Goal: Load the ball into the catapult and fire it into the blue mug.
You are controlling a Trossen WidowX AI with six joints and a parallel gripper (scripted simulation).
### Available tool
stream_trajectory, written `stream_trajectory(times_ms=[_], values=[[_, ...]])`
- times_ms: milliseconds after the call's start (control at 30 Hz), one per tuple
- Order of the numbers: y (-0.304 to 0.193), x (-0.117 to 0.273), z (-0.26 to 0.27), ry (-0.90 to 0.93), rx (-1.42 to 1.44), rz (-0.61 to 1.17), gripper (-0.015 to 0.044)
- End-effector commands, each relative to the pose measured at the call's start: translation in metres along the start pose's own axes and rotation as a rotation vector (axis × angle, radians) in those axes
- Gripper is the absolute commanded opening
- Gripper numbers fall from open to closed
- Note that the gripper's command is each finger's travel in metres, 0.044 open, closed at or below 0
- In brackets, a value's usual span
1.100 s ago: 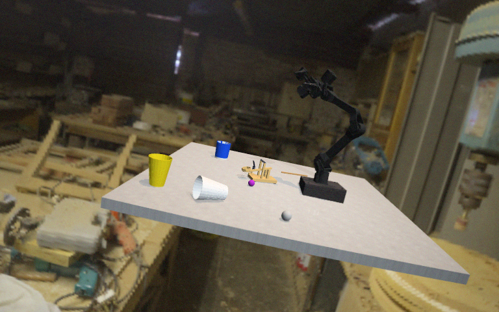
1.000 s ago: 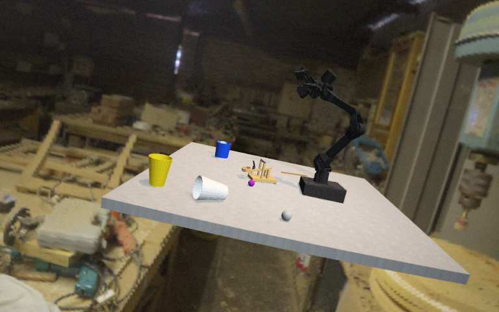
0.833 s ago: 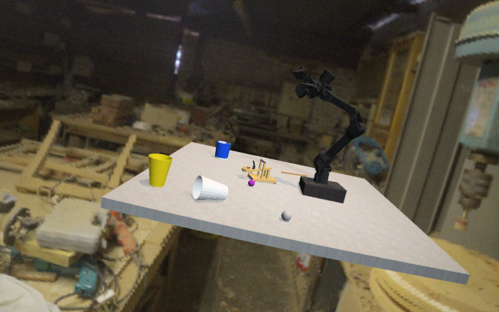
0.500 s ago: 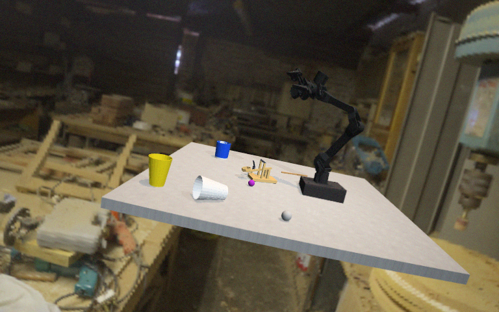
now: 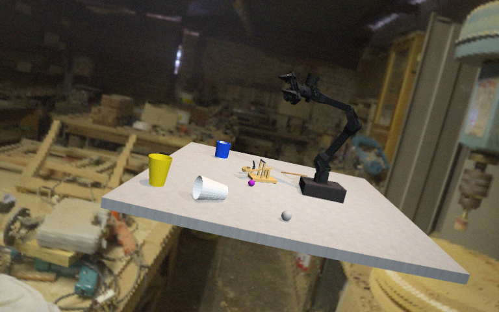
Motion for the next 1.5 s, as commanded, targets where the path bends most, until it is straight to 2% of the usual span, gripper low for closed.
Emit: stream_trajectory(times_ms=[0,767,1467], values=[[0.010,-0.005,0.001,0.010,0.034,-0.026,0.0440],[0.084,-0.033,-0.007,-0.041,0.309,-0.252,0.0440],[0.148,-0.050,-0.040,-0.275,0.599,-0.448,0.0440]])
Point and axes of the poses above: the point midway between the two fingers, 35 mm back from their tips, its own x axis back along the fingers, its own z axis across the jaws, y = z × x, the point moved 2 cm from there along x, back along the fingers, and after that the axes turned 15 degrees about -x, right-handed, at the moved point
